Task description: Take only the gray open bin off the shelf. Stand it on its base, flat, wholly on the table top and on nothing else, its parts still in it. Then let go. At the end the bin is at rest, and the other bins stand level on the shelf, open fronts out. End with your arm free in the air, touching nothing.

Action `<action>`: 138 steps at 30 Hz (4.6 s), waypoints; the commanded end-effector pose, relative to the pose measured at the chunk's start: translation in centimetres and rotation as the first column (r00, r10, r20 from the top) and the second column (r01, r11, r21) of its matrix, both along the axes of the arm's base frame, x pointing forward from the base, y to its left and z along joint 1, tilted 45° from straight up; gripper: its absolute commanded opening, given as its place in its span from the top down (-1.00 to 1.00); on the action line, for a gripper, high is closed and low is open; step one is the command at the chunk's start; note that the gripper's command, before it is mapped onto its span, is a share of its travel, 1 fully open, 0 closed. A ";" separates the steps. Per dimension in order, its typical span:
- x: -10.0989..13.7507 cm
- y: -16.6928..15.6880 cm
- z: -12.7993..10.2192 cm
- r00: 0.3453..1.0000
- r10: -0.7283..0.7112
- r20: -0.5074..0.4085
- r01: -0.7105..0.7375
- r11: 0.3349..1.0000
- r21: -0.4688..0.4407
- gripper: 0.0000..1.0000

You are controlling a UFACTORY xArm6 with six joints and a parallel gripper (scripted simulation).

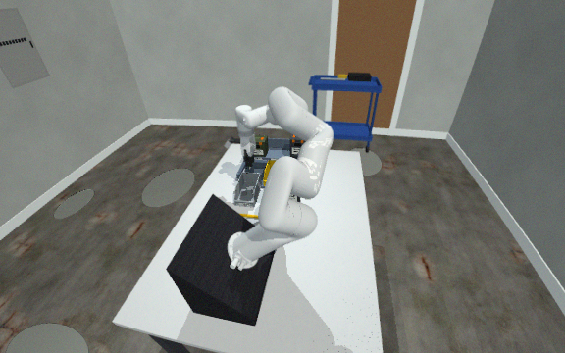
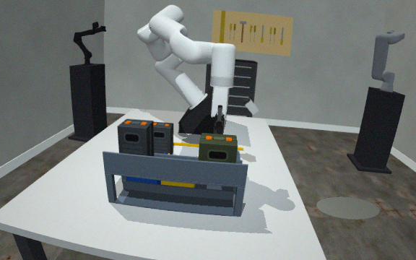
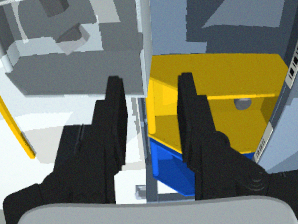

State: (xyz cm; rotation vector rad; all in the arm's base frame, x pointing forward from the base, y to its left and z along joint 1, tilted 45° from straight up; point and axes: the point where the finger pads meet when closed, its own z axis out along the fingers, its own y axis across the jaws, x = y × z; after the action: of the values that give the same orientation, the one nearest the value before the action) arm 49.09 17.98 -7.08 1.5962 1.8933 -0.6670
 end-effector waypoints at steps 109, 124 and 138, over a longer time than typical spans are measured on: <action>-0.1 -1.5 -1.6 1.000 0.000 -0.003 0.000 1.000 -0.003 0.35; 0.0 -2.0 -2.2 1.000 0.000 -0.003 0.000 1.000 -0.003 0.35; 0.1 -2.7 -2.9 1.000 0.000 -0.003 0.000 1.000 -0.003 0.35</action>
State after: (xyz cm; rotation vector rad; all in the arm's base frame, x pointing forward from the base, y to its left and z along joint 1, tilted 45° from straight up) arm 49.05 15.10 -10.08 1.5942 1.8926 -0.6780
